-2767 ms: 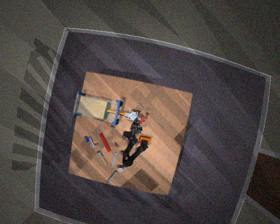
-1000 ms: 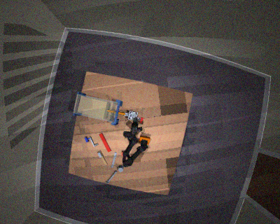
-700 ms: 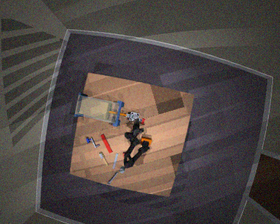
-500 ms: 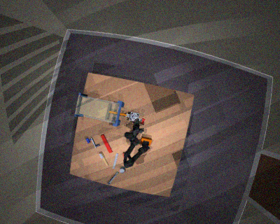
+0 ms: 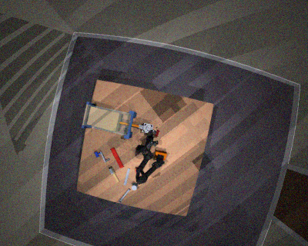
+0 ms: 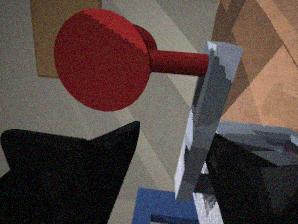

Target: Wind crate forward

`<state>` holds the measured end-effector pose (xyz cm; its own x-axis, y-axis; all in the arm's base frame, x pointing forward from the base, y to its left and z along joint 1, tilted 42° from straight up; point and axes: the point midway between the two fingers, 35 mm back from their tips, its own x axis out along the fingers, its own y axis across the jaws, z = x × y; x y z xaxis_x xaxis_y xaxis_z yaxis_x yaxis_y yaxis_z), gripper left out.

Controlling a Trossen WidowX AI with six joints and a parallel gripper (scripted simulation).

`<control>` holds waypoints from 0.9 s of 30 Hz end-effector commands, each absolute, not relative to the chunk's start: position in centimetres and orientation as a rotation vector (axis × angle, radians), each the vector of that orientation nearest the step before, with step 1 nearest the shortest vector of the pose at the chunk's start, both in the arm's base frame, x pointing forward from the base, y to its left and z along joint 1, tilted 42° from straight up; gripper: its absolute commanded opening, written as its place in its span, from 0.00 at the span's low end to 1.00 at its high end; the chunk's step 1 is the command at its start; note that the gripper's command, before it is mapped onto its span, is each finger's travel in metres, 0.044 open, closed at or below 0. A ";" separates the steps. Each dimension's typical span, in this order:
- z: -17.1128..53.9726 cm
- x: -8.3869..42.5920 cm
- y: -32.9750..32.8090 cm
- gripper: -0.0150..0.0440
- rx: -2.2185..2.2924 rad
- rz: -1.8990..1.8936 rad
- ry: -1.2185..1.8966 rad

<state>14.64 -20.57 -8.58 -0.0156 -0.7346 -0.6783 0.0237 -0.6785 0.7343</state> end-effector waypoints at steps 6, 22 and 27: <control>-8.5 14.6 -20.6 0.66 1.705 -1.749 -0.750; -8.5 14.6 -20.6 0.66 1.705 -1.749 -0.750; -8.0 14.6 -21.1 0.66 1.706 -1.751 -0.743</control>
